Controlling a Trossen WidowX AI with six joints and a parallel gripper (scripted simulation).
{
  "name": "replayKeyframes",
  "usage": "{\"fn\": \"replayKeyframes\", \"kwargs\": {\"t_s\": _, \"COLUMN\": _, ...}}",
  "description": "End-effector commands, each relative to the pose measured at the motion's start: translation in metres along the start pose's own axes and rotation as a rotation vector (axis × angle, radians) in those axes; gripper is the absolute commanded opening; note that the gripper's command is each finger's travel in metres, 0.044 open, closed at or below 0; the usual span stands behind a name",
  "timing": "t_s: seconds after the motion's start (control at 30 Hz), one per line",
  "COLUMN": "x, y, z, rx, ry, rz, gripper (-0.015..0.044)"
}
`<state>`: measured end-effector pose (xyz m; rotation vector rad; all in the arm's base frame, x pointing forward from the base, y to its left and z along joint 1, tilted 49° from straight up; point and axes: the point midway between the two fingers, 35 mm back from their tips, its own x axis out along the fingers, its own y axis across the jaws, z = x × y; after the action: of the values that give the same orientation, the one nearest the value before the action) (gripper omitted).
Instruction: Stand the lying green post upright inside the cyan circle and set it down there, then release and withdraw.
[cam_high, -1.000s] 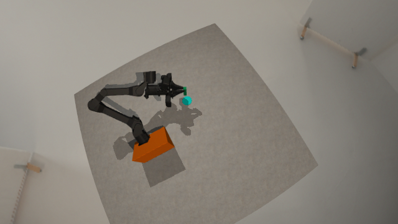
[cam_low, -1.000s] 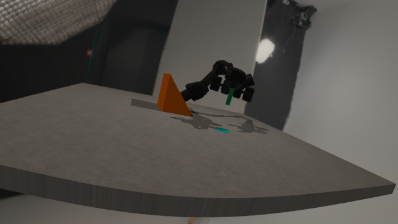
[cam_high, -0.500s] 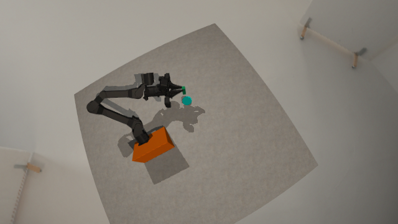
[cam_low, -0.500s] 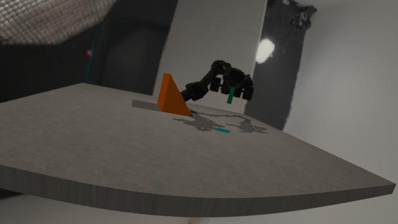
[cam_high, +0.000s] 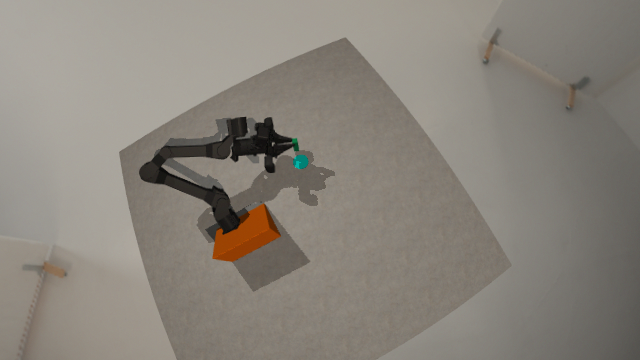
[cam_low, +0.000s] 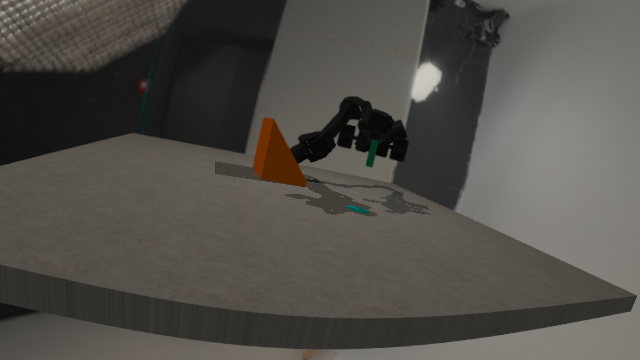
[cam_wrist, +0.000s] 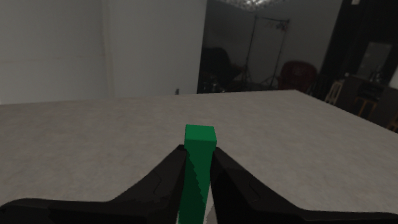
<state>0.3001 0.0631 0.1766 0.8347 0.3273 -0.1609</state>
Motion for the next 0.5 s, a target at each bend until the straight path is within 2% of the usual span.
{"fn": "replayKeyframes", "kwargs": {"t_s": 0.0, "x": 0.003, "y": 0.000, "z": -0.011, "rx": 0.005, "ry": 0.002, "rz": -0.005, "gripper": 0.0023}}
{"fn": "replayKeyframes", "kwargs": {"t_s": 0.47, "x": 0.009, "y": 0.001, "z": -0.064, "rx": 0.007, "ry": 0.004, "rz": -0.007, "gripper": 0.0023}}
